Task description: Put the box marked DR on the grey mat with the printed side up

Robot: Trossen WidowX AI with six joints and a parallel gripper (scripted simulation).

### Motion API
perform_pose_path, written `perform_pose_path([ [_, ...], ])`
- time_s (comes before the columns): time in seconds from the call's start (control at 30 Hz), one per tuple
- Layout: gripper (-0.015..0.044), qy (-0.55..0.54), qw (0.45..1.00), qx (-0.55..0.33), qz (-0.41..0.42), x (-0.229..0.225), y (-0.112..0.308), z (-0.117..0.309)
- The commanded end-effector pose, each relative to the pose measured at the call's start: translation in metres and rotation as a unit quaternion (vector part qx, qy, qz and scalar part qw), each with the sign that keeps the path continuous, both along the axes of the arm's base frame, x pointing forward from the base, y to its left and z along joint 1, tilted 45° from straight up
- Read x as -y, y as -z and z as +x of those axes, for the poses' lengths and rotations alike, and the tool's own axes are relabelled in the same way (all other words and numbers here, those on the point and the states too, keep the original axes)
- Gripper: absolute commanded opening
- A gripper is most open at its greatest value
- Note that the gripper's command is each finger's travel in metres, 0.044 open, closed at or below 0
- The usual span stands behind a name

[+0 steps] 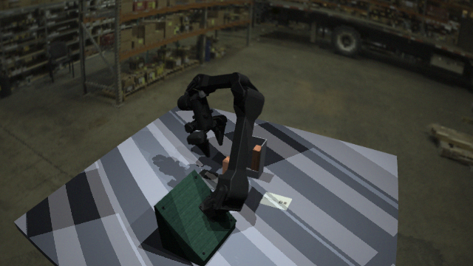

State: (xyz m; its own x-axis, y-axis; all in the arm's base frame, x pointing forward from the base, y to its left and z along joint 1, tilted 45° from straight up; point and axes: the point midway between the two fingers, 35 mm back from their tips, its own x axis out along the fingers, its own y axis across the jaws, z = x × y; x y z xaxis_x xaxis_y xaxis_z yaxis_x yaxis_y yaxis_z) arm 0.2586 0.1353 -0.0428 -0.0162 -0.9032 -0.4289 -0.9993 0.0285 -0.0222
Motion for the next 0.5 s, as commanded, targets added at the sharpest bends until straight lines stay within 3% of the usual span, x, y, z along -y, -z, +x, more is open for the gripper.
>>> perform_pose_path([
  [0.0, 0.0440, -0.005, 1.000, 0.000, 0.008, -0.005, -0.005, -0.001],
  [0.4, 0.0440, -0.014, 1.000, 0.007, 0.022, -0.013, -0.014, 0.000],
  [0.47, 0.0387, -0.013, 1.000, 0.007, 0.026, -0.012, -0.016, 0.000],
])
